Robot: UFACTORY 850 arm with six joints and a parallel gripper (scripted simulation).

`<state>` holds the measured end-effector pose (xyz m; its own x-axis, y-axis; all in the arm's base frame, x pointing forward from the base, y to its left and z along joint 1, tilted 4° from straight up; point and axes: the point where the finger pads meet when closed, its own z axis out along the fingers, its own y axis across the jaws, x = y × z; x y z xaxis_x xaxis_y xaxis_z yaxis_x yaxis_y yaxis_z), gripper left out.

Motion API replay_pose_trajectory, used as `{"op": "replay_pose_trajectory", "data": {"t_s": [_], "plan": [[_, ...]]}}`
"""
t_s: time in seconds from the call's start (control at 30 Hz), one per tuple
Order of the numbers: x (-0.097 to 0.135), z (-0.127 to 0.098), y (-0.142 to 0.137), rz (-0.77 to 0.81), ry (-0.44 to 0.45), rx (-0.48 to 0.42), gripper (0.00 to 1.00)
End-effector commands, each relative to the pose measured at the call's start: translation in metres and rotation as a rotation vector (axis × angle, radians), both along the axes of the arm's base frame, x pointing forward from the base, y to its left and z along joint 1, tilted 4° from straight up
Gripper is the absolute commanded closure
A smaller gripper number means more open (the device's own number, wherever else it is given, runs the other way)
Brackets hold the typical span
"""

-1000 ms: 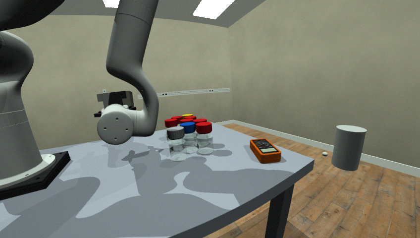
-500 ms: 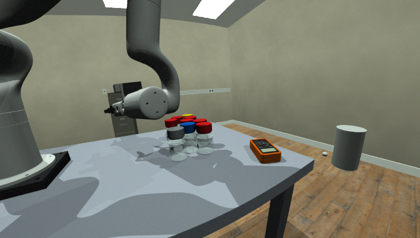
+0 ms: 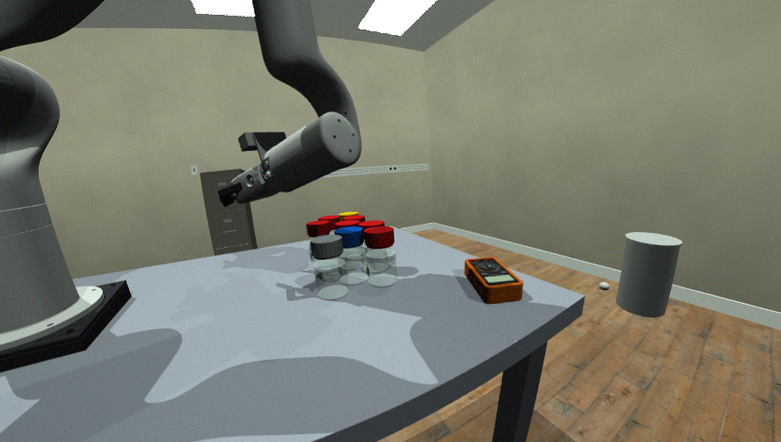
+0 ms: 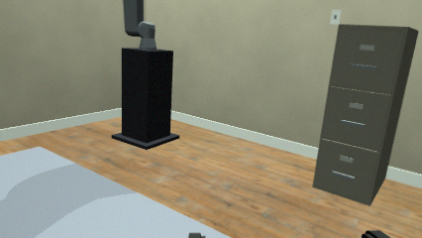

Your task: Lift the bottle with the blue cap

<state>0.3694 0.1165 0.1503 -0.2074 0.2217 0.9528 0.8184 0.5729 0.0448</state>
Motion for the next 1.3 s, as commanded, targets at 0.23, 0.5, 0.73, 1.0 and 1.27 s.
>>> {"op": "replay_pose_trajectory", "data": {"t_s": [0.23,0.5,0.73,1.0,1.27], "plan": [[0.042,0.016,-0.023,0.14,-0.099,-0.187,0.21],[0.068,0.028,-0.035,0.192,-0.163,-0.293,0.21],[0.095,0.044,-0.047,0.231,-0.232,-0.4,0.21],[0.128,0.066,-0.06,0.259,-0.318,-0.523,0.21],[0.162,0.094,-0.071,0.271,-0.41,-0.644,0.21]]}}
